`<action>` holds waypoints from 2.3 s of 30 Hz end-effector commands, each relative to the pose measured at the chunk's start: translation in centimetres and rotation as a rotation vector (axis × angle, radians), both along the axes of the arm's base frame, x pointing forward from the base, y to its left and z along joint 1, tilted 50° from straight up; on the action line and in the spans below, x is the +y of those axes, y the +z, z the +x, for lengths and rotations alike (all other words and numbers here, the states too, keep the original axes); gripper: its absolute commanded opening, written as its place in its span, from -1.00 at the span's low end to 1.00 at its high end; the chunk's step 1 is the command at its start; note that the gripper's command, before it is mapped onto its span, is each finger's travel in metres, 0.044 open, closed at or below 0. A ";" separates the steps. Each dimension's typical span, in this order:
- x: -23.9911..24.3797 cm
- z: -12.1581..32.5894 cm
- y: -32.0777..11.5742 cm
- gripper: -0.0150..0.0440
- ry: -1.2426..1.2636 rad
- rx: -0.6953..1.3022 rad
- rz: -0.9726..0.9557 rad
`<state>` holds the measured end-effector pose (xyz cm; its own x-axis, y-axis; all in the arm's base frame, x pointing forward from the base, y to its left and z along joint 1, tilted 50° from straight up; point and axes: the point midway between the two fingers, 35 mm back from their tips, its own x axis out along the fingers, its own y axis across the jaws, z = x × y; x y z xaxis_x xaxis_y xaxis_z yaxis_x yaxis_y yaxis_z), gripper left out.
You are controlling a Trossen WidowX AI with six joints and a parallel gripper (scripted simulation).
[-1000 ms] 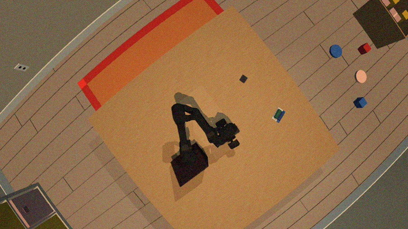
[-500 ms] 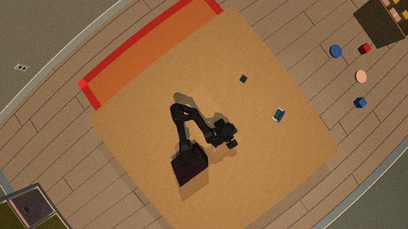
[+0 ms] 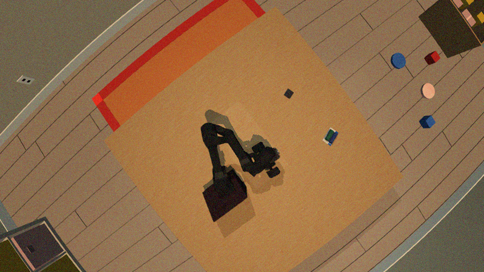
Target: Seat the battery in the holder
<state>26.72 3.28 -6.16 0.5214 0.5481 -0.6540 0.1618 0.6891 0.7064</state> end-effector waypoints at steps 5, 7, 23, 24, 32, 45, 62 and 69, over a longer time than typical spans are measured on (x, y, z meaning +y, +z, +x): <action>0.2 -0.8 -0.1 -0.23 -0.002 0.013 0.001; 0.2 -0.8 -0.1 -0.23 -0.001 0.014 0.000; 0.0 -0.1 -0.7 -0.23 0.050 0.058 -0.014; 0.0 -0.1 -0.8 -0.23 0.053 0.062 -0.014; -0.1 0.2 -1.1 -0.23 0.081 0.089 -0.016; -0.1 0.5 -1.4 -0.23 0.134 0.135 -0.016; 0.2 0.6 -1.5 -0.23 0.210 0.199 -0.009; 0.3 0.7 -1.4 -0.23 0.240 0.225 -0.007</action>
